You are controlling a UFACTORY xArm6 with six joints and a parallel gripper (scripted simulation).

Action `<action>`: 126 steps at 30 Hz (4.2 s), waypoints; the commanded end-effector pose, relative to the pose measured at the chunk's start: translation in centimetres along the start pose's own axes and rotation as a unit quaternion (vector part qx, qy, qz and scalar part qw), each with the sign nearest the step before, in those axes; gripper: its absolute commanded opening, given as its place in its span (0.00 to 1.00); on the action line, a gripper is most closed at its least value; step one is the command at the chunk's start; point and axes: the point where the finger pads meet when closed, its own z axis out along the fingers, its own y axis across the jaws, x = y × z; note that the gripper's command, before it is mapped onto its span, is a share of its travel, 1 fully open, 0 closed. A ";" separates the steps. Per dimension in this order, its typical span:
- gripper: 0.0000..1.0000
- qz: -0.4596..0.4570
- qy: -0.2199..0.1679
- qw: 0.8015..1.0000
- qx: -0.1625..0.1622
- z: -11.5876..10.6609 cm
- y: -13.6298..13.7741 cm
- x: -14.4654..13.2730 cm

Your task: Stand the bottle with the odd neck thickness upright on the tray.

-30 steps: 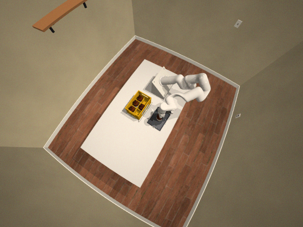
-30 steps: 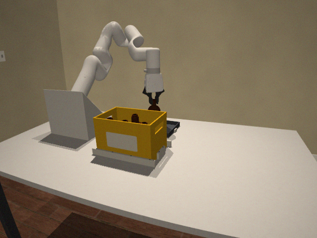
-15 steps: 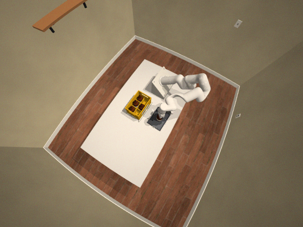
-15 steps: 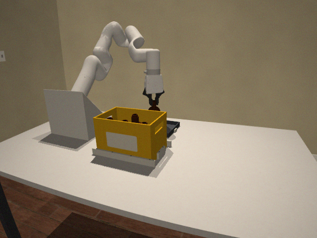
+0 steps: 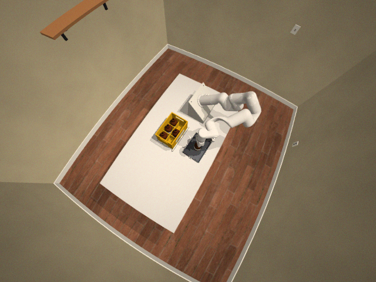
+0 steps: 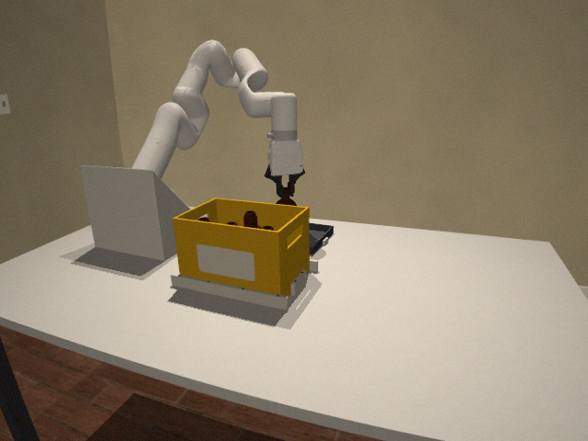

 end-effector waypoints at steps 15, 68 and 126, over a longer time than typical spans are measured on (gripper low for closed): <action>0.00 -0.001 -0.001 1.000 -0.001 0.1 0.1 -0.1; 1.00 -0.001 -0.001 1.000 -0.001 0.1 0.1 -0.1; 1.00 -0.001 -0.001 1.000 -0.001 -8.0 0.1 0.0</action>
